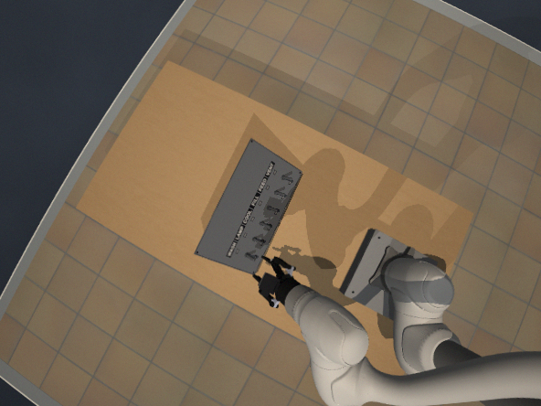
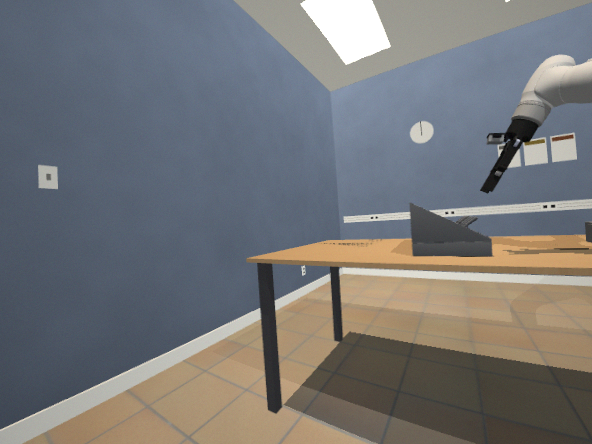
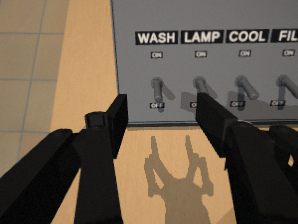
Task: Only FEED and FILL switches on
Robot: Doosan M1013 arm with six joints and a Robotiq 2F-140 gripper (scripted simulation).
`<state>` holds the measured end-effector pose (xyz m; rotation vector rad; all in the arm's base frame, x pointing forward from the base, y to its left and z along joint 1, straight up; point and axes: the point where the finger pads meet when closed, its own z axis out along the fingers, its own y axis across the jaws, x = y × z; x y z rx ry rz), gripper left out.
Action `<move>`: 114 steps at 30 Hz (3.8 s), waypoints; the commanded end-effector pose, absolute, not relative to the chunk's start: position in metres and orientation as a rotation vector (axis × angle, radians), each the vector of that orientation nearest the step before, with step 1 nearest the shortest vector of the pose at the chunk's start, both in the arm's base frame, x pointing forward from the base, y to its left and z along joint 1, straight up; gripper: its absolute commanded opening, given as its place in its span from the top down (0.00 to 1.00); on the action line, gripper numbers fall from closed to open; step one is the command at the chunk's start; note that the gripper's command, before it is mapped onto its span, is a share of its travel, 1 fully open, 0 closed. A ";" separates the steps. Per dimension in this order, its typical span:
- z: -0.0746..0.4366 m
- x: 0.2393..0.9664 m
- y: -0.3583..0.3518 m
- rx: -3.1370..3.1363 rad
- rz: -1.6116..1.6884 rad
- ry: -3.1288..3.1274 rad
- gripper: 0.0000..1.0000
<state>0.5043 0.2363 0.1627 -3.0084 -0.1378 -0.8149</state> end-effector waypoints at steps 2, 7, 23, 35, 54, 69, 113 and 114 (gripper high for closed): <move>0.163 0.505 0.237 -3.007 -0.816 -0.137 0.50; 0.163 0.505 0.237 -3.007 -0.816 -0.137 0.50; 0.184 0.540 0.237 -3.011 -0.809 -0.136 0.50; 0.214 0.595 0.236 -3.009 -0.797 -0.143 0.00; 0.167 0.622 0.238 -3.009 -0.797 -0.143 0.00; 0.154 0.629 0.239 -3.009 -0.797 -0.143 0.00; 0.154 0.629 0.238 -3.009 -0.797 -0.143 0.00; 0.154 0.629 0.237 -3.009 -0.797 -0.143 0.00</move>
